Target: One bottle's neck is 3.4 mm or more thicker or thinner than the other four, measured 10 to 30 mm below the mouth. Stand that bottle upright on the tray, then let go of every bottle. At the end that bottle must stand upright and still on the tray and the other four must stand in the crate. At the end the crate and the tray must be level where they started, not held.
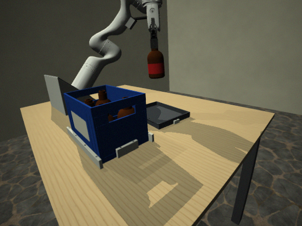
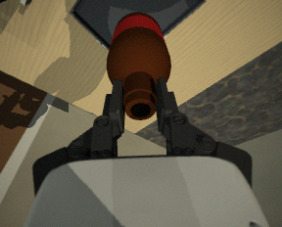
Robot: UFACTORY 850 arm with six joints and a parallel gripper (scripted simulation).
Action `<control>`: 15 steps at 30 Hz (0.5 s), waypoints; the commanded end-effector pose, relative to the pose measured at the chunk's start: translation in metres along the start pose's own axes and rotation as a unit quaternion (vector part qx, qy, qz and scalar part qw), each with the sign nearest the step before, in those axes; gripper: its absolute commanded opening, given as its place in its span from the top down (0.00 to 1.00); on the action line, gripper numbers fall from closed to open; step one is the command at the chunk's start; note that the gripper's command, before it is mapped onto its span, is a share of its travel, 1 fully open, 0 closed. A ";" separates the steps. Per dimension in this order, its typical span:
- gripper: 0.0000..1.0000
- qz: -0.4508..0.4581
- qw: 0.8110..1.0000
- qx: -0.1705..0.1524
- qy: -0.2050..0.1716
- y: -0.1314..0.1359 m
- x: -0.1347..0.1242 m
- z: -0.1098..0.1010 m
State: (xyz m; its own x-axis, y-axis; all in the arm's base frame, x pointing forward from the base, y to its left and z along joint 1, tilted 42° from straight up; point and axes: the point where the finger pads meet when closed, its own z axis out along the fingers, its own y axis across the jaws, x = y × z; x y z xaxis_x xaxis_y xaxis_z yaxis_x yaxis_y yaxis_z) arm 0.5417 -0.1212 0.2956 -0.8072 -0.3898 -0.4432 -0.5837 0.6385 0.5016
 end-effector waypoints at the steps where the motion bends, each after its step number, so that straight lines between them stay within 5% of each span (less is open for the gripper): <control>1: 1.00 0.000 1.000 0.001 0.000 0.000 0.000 -0.001; 15: 1.00 0.000 1.000 0.001 0.000 0.000 0.000 0.000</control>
State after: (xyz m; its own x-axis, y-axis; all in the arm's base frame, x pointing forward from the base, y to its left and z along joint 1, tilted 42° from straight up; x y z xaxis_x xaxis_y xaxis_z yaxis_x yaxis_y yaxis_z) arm 0.5418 -0.1207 0.2951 -0.8072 -0.3898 -0.4432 -0.5837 0.6385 0.5016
